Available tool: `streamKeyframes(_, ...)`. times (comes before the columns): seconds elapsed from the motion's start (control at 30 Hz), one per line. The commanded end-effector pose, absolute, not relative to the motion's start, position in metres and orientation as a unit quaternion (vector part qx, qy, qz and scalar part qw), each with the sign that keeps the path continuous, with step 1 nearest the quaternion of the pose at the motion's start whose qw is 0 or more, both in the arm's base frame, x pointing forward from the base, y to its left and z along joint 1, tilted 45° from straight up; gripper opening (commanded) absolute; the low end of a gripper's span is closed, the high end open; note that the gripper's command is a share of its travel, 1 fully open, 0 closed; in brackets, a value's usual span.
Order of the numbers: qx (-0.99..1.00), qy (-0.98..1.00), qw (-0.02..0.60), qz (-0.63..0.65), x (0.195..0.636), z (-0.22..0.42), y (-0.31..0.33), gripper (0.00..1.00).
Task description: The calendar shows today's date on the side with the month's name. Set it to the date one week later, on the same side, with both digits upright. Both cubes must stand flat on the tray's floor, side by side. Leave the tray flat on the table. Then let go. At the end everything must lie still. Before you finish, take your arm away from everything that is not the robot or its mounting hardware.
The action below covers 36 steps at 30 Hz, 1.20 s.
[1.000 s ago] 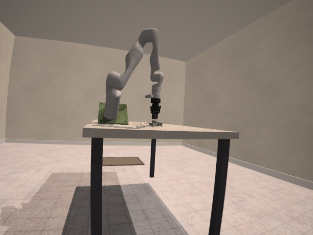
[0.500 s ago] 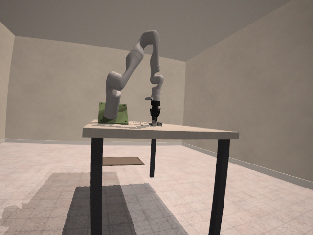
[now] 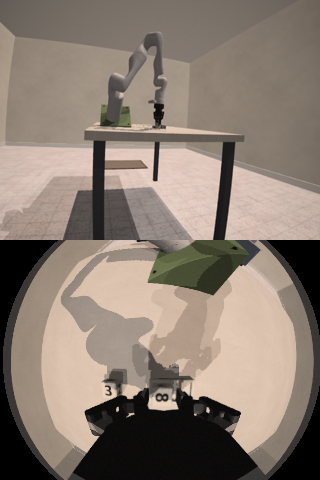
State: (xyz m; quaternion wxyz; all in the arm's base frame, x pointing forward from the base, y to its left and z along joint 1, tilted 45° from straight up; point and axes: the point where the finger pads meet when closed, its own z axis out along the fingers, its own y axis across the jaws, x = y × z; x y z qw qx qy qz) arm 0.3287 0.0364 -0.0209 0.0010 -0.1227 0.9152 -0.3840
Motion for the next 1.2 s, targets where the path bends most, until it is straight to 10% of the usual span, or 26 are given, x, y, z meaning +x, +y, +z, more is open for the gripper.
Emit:
streamKeyframes(0.0, -0.12, 0.915, 0.003, -0.384, 0.3301, -0.0212, 0.034, 0.46)
streamKeyframes(0.9, -0.12, 0.915, 0.003, -0.384, 0.3301, -0.0212, 0.034, 0.46)
streamKeyframes(0.93, -0.12, 0.915, 0.003, -0.384, 0.3301, -0.0212, 0.034, 0.26)
streamKeyframes(1.17, -0.12, 0.915, 0.003, -0.384, 0.3301, -0.0212, 0.034, 0.26)
